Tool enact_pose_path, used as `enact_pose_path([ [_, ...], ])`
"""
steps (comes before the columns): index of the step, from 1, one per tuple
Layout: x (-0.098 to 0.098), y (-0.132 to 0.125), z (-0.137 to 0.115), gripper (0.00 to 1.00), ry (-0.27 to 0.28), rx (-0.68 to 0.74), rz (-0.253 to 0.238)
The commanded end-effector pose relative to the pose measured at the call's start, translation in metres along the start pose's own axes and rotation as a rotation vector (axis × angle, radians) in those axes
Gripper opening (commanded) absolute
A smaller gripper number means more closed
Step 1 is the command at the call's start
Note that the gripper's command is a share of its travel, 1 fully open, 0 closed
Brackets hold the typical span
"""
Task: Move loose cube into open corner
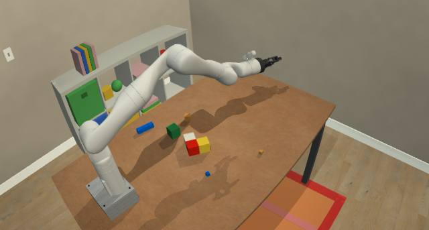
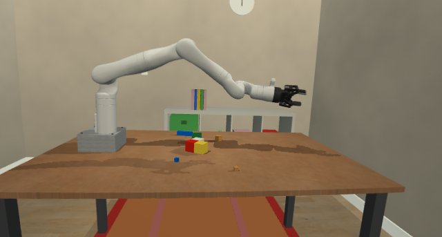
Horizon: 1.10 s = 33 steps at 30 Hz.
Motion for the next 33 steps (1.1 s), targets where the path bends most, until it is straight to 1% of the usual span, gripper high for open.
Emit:
enact_pose_path([
  [1,-0.010,-0.023,-0.013,1.00,-0.015,-0.028,-0.069],
  [4,-0.023,-0.051,-0.017,1.00,-0.046,-0.067,-0.158],
  [7,-0.041,-0.081,-0.021,1.00,-0.085,-0.115,-0.259],
  [11,-0.074,-0.122,-0.023,1.00,-0.148,-0.192,-0.407],
  [13,-0.091,-0.138,-0.022,1.00,-0.185,-0.234,-0.485],
  [15,-0.091,-0.138,-0.022,1.00,-0.185,-0.234,-0.485],
  [16,-0.095,-0.142,-0.023,1.00,-0.185,-0.234,-0.485],
  [29,-0.095,-0.142,-0.023,1.00,-0.185,-0.234,-0.485],
  [30,-0.106,-0.151,-0.023,1.00,-0.204,-0.256,-0.523],
  [33,-0.106,-0.151,-0.023,1.00,-0.204,-0.256,-0.523],
])
Point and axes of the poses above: the point where the finger pads meet when closed, its own x axis out along the fingers, its own y axis across the jaws, z = x × y, the point moved 10 cm from there along -x, back along the fingers, and after that the axes turned 9 degrees about x, right-handed, at the moved point
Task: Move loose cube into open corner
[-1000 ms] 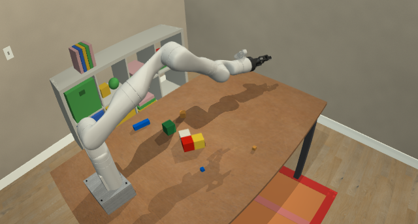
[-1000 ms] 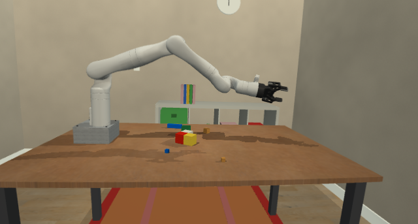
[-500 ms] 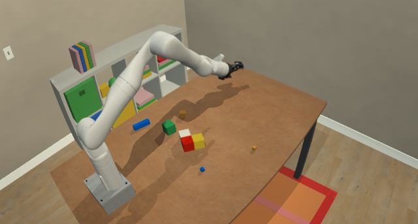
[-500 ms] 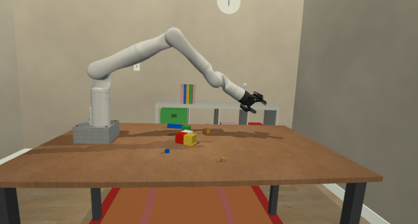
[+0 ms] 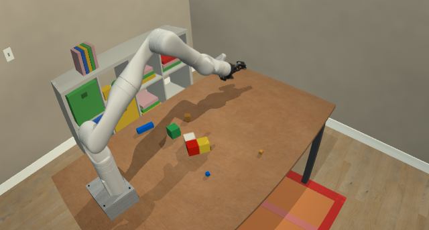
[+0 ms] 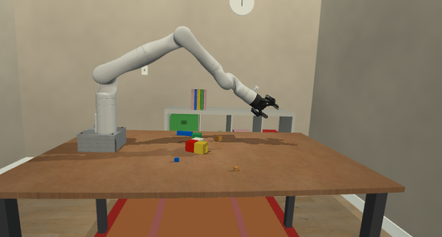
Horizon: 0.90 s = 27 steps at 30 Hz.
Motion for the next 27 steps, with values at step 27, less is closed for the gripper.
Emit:
enact_pose_path([
  [27,-0.031,-0.058,-0.003,1.00,-0.088,-0.096,-0.170],
])
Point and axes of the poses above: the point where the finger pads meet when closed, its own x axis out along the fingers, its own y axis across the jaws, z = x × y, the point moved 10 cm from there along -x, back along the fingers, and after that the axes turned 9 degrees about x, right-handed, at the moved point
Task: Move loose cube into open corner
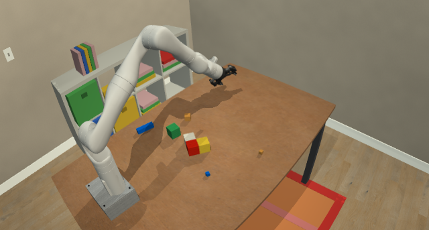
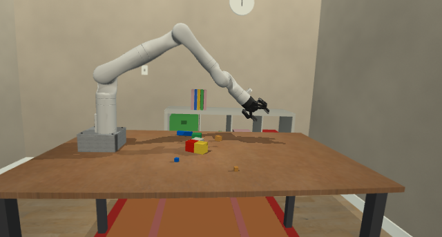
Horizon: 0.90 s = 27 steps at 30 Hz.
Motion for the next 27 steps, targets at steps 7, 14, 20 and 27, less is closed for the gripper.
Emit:
enact_pose_path([
  [7,-0.008,-0.014,-0.008,1.00,-0.011,-0.023,-0.030],
  [14,-0.021,-0.040,-0.005,1.00,-0.057,-0.064,-0.105],
  [20,-0.021,-0.040,-0.005,1.00,-0.057,-0.064,-0.105],
  [27,-0.036,-0.064,0.000,1.00,-0.105,-0.104,-0.178],
])
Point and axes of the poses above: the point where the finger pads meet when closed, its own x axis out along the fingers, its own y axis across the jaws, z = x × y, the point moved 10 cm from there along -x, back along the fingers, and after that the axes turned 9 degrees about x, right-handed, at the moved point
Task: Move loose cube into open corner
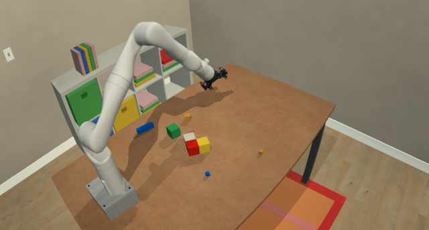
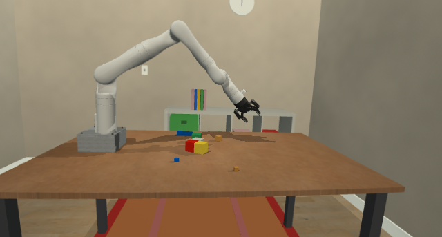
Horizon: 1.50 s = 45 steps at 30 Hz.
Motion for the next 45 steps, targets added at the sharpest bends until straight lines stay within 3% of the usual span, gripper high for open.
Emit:
enact_pose_path([
  [1,-0.013,-0.025,0.002,1.00,-0.042,-0.039,-0.068],
  [14,-0.013,-0.025,0.002,1.00,-0.042,-0.039,-0.068],
  [16,-0.027,-0.049,0.007,1.00,-0.090,-0.076,-0.138],
  [31,-0.027,-0.049,0.007,1.00,-0.090,-0.076,-0.138],
  [33,-0.042,-0.071,0.014,1.00,-0.137,-0.110,-0.205],
  [44,-0.042,-0.071,0.014,1.00,-0.137,-0.110,-0.205],
  [45,-0.049,-0.082,0.017,1.00,-0.160,-0.126,-0.237],
])
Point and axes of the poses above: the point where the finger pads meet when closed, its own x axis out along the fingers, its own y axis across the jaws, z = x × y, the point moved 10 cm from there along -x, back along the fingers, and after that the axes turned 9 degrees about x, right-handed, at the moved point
